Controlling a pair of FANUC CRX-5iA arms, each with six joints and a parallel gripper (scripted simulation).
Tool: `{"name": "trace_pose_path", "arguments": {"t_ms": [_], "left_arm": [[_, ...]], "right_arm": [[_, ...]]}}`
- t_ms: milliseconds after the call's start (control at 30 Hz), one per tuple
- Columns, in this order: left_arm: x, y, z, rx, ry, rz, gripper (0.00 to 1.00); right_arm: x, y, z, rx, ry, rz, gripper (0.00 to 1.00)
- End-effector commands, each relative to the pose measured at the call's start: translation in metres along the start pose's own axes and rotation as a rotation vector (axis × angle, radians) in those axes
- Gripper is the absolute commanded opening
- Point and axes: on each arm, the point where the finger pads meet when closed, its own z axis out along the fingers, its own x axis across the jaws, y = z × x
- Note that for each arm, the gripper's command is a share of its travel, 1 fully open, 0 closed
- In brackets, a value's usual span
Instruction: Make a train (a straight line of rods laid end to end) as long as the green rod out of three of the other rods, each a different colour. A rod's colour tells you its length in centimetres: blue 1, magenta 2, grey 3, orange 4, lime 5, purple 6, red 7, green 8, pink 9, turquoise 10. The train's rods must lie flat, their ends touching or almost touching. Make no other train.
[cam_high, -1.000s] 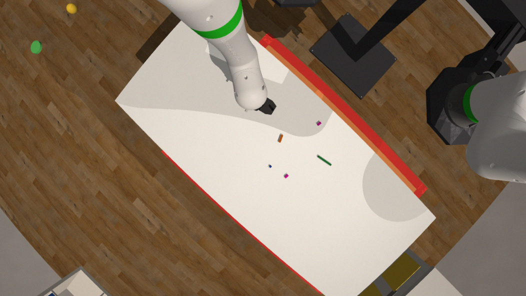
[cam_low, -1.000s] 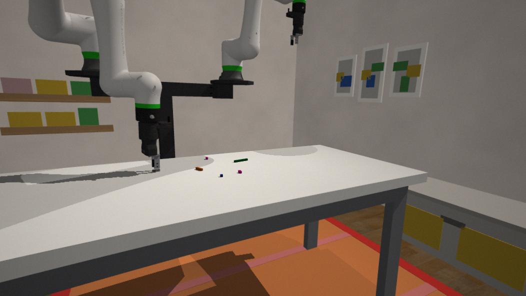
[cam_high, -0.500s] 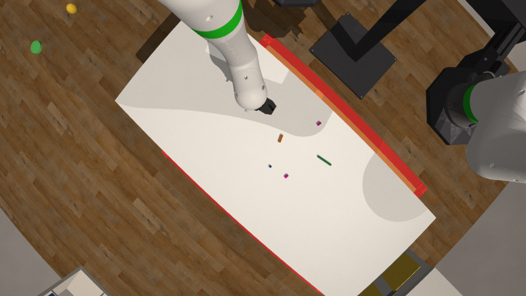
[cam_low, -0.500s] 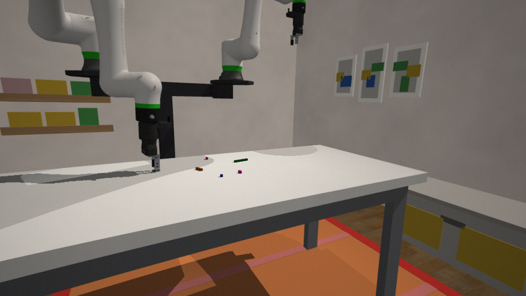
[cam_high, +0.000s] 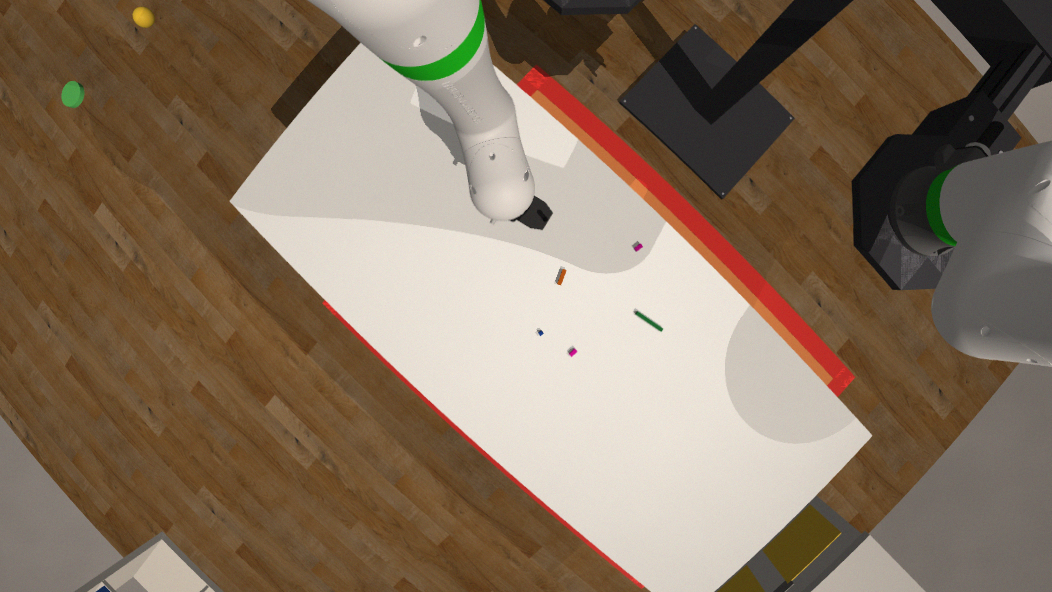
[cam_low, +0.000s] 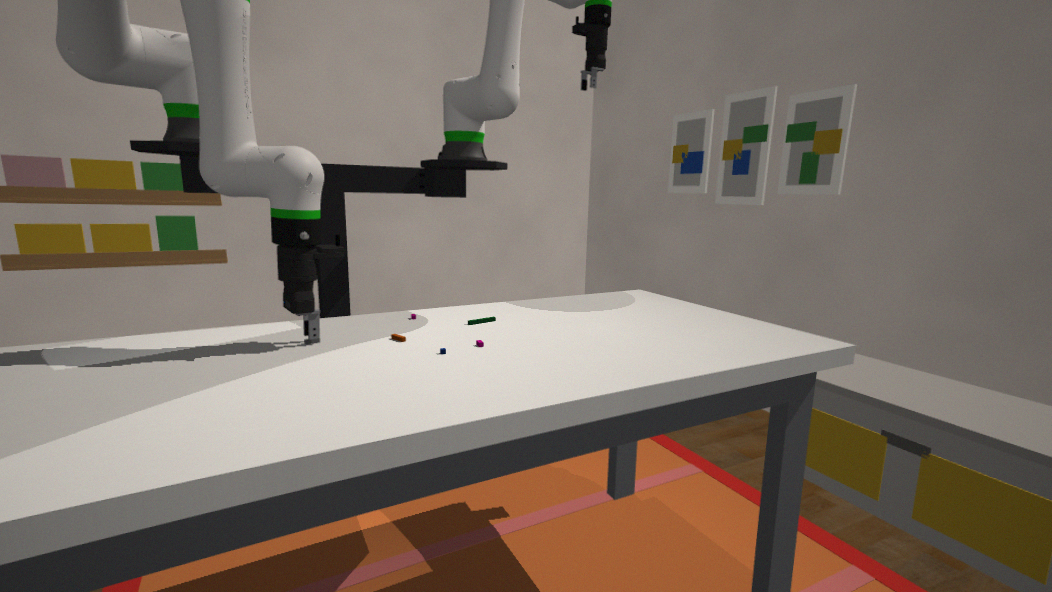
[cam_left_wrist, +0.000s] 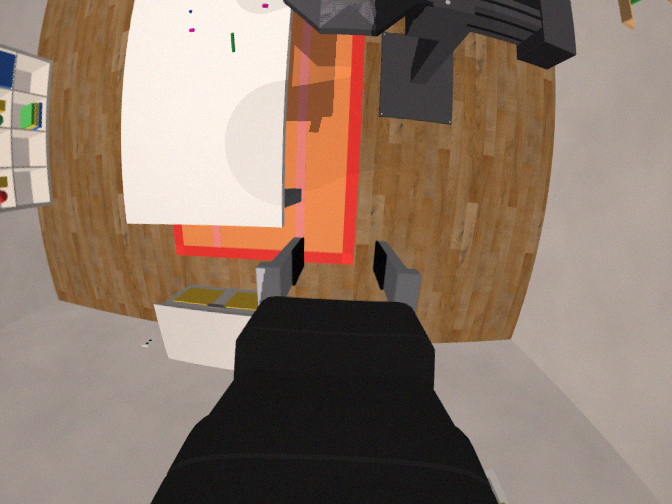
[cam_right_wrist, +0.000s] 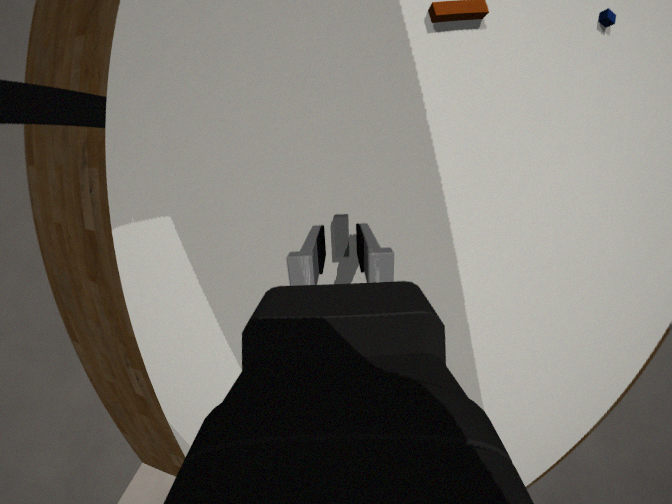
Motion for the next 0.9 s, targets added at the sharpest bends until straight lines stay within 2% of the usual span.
{"name": "trace_pose_path", "arguments": {"t_ms": [0, 867], "left_arm": [[-0.0001, 0.0002, -0.0009, -0.002, 0.0, 0.0, 1.0], [-0.0001, 0.0002, -0.0009, -0.002, 0.0, 0.0, 1.0]], "right_arm": [[0.0003, -0.0002, 0.0032, 0.025, 0.045, 0.008, 0.54], [0.0006, -0.0004, 0.0108, 0.025, 0.045, 0.008, 0.54]]}}
